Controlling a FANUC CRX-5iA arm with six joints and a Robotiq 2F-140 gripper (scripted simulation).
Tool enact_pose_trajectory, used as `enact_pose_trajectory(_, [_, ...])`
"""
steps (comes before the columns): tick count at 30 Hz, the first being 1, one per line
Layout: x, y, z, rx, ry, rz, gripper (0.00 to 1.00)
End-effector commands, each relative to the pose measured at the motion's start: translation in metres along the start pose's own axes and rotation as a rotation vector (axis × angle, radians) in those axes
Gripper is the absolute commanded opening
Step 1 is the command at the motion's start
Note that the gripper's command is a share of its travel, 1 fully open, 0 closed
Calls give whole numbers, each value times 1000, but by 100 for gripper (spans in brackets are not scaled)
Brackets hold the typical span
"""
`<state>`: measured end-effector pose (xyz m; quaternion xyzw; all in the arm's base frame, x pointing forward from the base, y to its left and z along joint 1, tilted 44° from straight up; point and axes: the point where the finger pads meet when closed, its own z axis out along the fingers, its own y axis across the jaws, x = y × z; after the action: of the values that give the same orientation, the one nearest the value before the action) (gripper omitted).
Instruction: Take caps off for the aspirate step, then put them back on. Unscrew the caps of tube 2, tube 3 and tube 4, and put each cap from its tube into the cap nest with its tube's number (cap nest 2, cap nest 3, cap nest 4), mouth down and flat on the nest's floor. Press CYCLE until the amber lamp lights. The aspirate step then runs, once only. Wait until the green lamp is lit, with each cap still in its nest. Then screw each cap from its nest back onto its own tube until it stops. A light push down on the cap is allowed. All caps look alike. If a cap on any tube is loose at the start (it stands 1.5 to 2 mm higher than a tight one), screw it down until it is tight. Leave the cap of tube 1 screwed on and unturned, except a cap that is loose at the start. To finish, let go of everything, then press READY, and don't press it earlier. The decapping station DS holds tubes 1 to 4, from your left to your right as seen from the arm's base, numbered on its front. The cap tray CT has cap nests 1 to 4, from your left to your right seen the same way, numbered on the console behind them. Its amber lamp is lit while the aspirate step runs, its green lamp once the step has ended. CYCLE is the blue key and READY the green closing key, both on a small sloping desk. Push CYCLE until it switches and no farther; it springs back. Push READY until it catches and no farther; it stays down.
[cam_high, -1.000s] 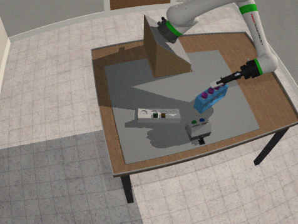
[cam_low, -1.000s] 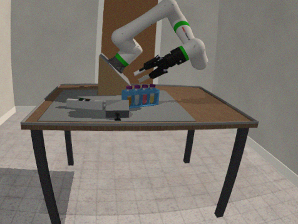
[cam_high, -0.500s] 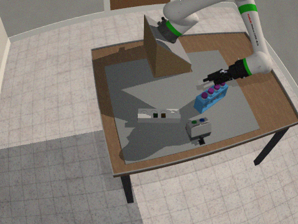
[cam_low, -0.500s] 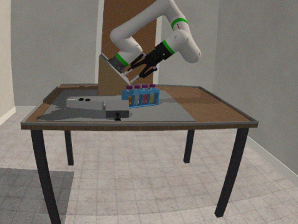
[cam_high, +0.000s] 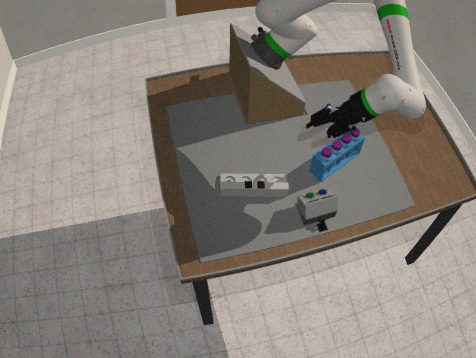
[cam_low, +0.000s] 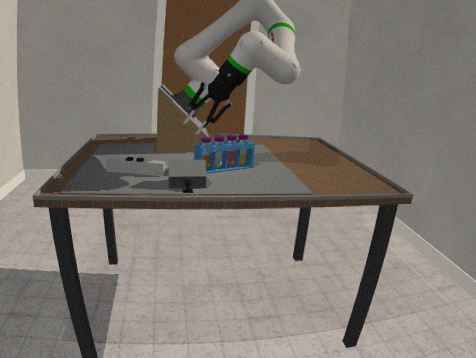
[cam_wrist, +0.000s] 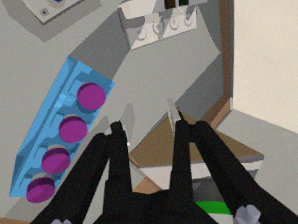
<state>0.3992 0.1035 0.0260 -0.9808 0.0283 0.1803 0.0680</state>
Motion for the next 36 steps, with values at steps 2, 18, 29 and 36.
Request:
enact_pose_trajectory(2, [3, 6, 5, 98, -23, 126, 35])
enact_pose_trajectory(18, [19, 23, 10, 387, -80, 488, 35])
enact_pose_trajectory(29, [42, 40, 2, 538, -104, 664, 35])
enact_pose_trajectory(36, [42, 40, 2, 615, -116, 751, 35])
